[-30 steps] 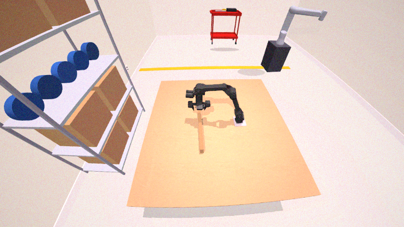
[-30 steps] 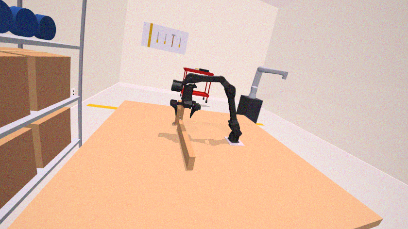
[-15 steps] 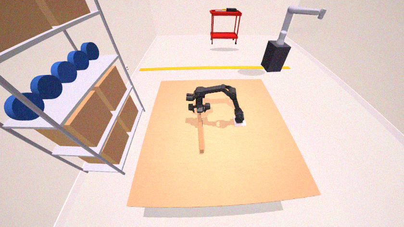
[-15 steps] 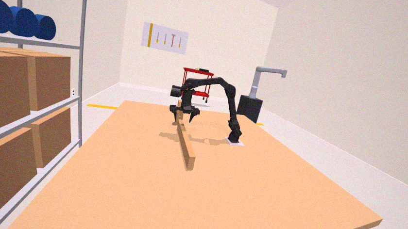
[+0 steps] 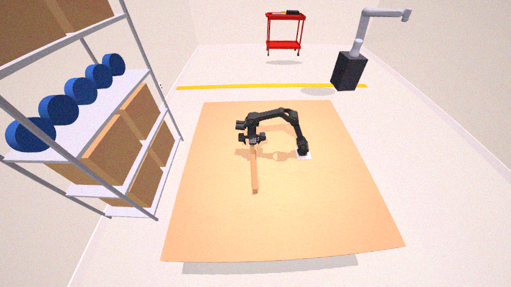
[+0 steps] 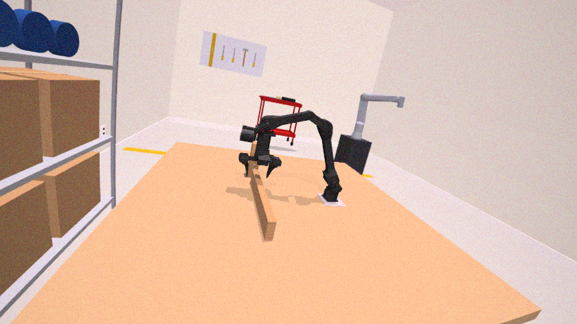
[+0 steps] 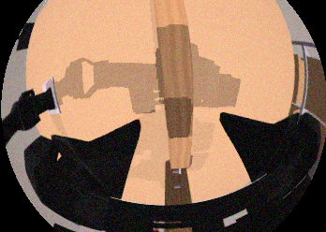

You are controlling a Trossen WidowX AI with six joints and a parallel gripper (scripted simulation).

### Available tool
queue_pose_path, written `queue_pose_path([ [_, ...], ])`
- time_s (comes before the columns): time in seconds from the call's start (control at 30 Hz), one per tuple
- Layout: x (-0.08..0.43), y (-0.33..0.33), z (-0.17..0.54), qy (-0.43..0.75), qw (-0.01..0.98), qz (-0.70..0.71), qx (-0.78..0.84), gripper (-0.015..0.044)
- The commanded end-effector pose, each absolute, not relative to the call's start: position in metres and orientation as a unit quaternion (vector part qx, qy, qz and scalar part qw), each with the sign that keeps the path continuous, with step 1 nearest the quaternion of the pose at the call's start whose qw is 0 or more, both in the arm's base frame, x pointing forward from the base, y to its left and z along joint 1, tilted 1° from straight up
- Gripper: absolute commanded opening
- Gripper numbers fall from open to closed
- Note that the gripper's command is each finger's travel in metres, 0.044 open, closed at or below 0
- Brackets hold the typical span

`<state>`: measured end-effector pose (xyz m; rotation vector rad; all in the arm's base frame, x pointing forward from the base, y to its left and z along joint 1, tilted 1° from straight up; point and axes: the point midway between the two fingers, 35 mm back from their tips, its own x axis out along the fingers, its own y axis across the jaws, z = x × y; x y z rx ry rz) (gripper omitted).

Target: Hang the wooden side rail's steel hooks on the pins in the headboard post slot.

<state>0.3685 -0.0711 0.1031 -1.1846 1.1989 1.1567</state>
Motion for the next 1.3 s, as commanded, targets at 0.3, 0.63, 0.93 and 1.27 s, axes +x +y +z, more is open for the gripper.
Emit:
queue_pose_path([
  [0.3,0.368,-0.070,0.079,0.499,0.521,0.487,-0.493,0.0440],
  [0.63,0.368,-0.069,0.063,0.499,0.521,0.487,-0.492,0.0440],
  [0.93,0.367,-0.069,0.056,0.499,0.521,0.487,-0.492,0.0440],
  [1.27,0.367,-0.069,0.056,0.499,0.521,0.487,-0.492,0.0177],
])
